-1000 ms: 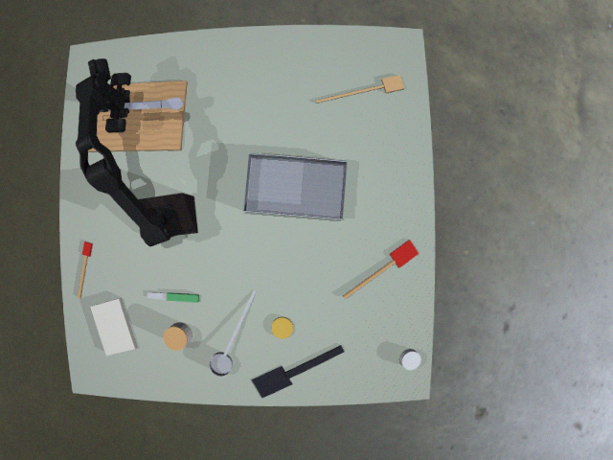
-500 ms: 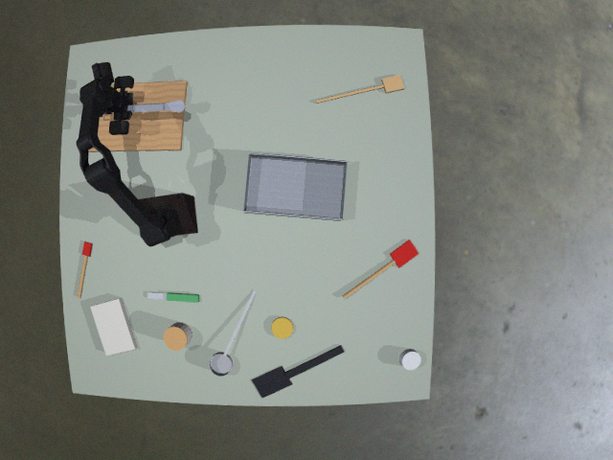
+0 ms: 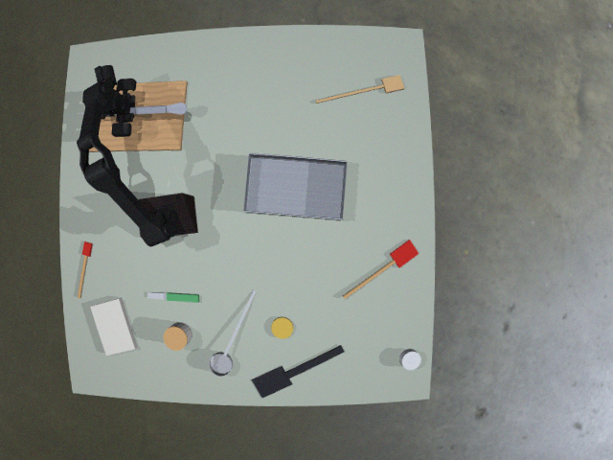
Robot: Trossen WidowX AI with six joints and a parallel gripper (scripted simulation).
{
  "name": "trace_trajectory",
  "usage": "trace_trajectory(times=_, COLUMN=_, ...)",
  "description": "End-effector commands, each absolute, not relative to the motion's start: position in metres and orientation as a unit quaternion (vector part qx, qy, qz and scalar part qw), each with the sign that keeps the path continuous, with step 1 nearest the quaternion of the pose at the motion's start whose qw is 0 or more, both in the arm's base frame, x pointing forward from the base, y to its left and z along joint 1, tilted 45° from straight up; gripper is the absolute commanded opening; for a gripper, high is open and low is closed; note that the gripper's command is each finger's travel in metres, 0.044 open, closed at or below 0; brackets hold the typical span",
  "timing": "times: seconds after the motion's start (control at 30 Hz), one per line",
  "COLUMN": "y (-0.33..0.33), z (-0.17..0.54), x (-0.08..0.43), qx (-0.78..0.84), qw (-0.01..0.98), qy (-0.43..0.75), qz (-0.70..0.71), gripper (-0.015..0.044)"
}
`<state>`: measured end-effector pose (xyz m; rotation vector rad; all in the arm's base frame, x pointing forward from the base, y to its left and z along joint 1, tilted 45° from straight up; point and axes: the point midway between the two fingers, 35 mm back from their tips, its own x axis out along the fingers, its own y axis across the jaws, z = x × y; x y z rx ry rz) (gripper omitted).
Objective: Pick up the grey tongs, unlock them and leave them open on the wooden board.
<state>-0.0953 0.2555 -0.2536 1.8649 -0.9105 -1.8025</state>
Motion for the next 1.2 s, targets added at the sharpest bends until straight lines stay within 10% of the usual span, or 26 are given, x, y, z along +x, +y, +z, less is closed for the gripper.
trace_trajectory(times=0.0, y=0.256, z=-0.254, x=-0.095, qx=0.665, qw=0.195, qy=-0.325, qz=-0.643, gripper=-0.0071)
trace_trajectory(times=0.63, y=0.256, z=-0.254, x=-0.095, qx=0.665, qw=0.195, qy=-0.325, qz=-0.643, gripper=0.0428)
trace_trajectory(times=1.17, y=0.242, z=-0.115, x=-0.117, qx=0.664, qw=0.194, qy=-0.328, qz=-0.643, gripper=0.044)
